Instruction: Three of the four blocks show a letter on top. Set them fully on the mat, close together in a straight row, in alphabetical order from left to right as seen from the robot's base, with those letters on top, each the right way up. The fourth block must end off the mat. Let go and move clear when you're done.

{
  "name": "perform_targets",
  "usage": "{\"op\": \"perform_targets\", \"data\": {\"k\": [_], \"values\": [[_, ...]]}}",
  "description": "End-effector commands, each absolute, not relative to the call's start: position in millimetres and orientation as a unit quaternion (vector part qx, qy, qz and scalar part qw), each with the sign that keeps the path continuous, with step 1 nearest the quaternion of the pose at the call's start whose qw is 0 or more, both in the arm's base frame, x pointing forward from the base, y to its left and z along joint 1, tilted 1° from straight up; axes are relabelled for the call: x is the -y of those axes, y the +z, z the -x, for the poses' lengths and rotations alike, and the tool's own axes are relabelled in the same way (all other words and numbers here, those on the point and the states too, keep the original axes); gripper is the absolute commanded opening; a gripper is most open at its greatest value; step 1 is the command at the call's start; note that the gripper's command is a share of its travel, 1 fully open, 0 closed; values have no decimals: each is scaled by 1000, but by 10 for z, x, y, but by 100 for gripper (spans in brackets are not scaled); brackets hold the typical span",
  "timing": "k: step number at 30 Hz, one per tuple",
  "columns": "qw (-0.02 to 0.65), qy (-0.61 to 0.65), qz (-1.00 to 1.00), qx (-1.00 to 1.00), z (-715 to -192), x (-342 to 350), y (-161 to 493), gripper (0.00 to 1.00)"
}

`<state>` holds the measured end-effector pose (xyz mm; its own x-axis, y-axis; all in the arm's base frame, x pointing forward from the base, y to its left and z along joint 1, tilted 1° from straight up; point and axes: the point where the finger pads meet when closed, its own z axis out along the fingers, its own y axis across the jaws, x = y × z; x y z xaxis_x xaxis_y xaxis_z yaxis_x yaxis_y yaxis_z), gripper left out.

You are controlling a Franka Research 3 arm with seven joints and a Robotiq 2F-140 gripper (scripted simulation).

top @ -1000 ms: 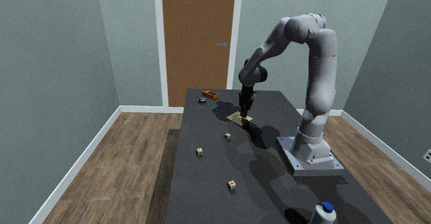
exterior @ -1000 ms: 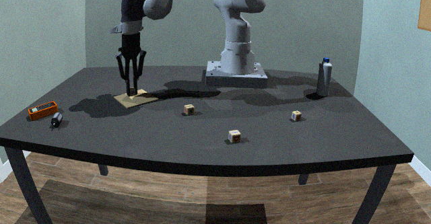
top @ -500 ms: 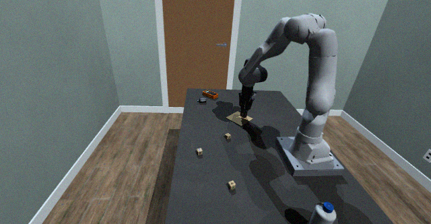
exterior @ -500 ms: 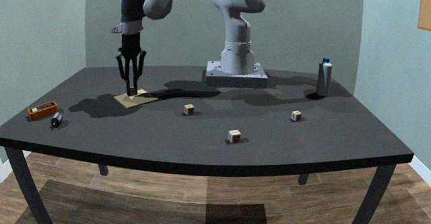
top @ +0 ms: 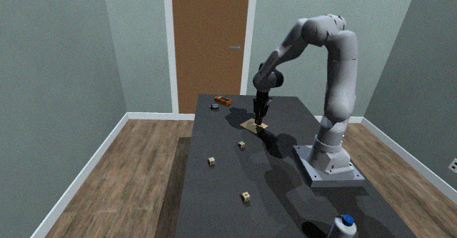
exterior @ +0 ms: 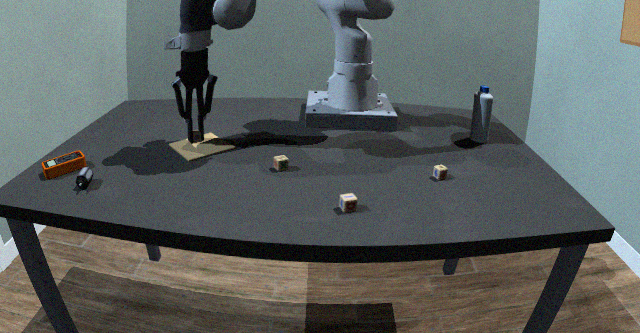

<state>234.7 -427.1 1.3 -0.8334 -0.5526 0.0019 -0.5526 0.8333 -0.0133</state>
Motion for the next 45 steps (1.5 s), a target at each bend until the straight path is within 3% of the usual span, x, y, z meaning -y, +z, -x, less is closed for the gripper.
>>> {"op": "perform_targets", "data": {"k": [1, 13, 34, 45], "values": [[1, -8, 292, -957, -2349, 4278, 10, 24], [1, -8, 292, -957, -2349, 4278, 10, 32], [1, -8, 292, -957, -2348, 4276, 158, 32], [1, -8, 292, -957, -2344, 4268, 715, 32]]}}
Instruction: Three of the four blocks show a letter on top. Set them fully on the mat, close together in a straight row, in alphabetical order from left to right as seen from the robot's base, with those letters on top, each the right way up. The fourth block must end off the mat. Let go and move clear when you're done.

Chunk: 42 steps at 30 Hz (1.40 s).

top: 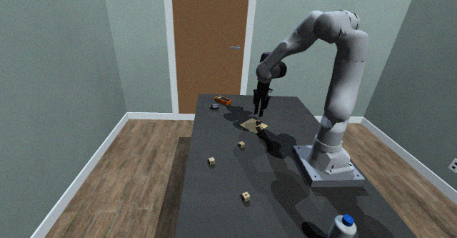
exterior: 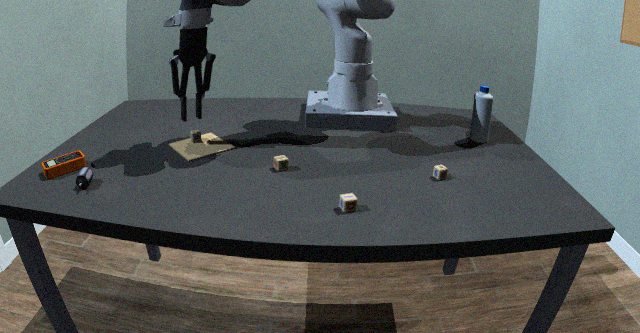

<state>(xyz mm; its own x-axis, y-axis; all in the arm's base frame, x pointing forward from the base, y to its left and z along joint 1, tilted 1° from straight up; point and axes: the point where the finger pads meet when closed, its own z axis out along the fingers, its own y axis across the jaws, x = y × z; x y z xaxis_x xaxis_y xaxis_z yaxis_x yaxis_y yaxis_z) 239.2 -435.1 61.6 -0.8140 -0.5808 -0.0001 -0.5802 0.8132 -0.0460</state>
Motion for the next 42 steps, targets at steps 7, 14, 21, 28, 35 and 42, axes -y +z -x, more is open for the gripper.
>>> {"op": "perform_targets", "data": {"k": [7, 14, 21, 28, 35, 42], "values": [[1, -8, 292, -957, -2343, 4265, 876, 32], [1, -8, 292, -957, -2343, 4265, 910, 100], [1, -8, 292, -957, -2343, 4265, 910, 100], [1, -8, 292, -957, -2343, 4265, 910, 100], [1, -8, 287, -958, -2363, 4258, 910, 100], [-1, -10, 229, -973, -2653, 4150, 920, 100]]}}
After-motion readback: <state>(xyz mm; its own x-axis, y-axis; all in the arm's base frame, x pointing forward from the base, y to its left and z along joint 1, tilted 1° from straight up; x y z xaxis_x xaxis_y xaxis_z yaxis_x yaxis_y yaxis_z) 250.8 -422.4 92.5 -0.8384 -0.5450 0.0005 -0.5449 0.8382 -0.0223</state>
